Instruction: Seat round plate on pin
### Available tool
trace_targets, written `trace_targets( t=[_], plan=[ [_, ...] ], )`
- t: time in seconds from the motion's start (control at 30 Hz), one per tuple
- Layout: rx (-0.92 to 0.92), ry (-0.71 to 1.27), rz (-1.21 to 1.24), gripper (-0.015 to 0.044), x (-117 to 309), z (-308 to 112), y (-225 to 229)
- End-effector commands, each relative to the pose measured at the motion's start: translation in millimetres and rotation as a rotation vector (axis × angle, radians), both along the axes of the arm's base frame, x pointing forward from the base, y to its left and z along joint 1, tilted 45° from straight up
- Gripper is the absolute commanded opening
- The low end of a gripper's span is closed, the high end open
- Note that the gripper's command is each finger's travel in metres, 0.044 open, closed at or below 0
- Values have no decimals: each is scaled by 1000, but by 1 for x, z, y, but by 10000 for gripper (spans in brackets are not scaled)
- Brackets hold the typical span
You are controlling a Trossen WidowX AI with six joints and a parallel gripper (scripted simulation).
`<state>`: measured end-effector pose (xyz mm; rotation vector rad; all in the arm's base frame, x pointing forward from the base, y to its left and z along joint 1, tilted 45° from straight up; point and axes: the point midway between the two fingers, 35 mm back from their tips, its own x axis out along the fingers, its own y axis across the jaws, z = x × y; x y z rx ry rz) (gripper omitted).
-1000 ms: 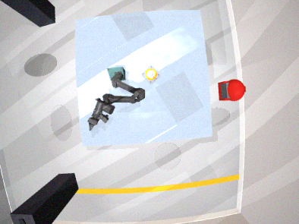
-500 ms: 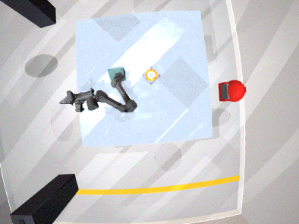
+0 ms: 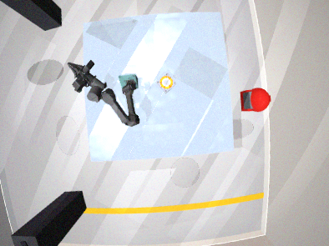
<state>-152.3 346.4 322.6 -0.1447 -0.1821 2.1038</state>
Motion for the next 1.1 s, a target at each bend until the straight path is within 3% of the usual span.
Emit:
trace_targets(
  t=[0.0, 0.23, 0.47, 0.63, 0.7, 0.87, 0.97, 1.07],
  plan=[
    [-172, 17, -241, 0, 63, -32, 36],
    [-387, 54, -594, 0, 167, -77, 55],
    [-589, 90, -934, 0, 270, -121, 41],
    [-760, 120, -1206, 0, 349, -157, 5],
    [-796, 136, -1259, 0, 362, -164, -4],
    [-1011, 233, -1570, 0, 426, -199, -70],
    [-1092, 265, -1676, 0, 444, -210, -98],
    [-1256, 316, -1864, 0, 470, -228, -154]
  ],
)
